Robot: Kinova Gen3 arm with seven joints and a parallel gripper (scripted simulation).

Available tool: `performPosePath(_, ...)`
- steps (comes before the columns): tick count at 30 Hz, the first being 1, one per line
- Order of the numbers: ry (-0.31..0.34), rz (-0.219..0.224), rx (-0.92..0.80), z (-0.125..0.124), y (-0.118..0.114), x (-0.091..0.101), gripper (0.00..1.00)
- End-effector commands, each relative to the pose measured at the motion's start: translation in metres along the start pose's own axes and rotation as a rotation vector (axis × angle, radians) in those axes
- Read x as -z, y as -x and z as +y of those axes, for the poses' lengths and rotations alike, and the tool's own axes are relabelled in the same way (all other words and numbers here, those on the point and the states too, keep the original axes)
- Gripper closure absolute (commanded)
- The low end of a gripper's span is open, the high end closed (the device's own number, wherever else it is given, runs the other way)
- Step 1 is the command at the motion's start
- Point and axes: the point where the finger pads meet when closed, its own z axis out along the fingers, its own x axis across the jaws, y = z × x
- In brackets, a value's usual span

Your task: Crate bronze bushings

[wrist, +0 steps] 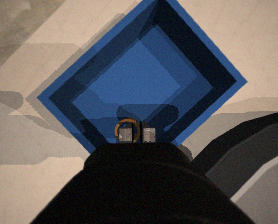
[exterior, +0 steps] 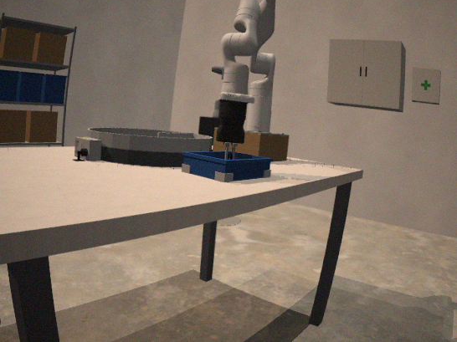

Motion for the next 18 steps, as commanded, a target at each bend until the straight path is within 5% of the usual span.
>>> performPosePath(1,-0.001,0.000,0.000,-0.0005,-0.0003,0.0005,1.00)
performPosePath(18,0.000,0.000,0.000,-0.0005,-0.0003,-0.0028,1.00)
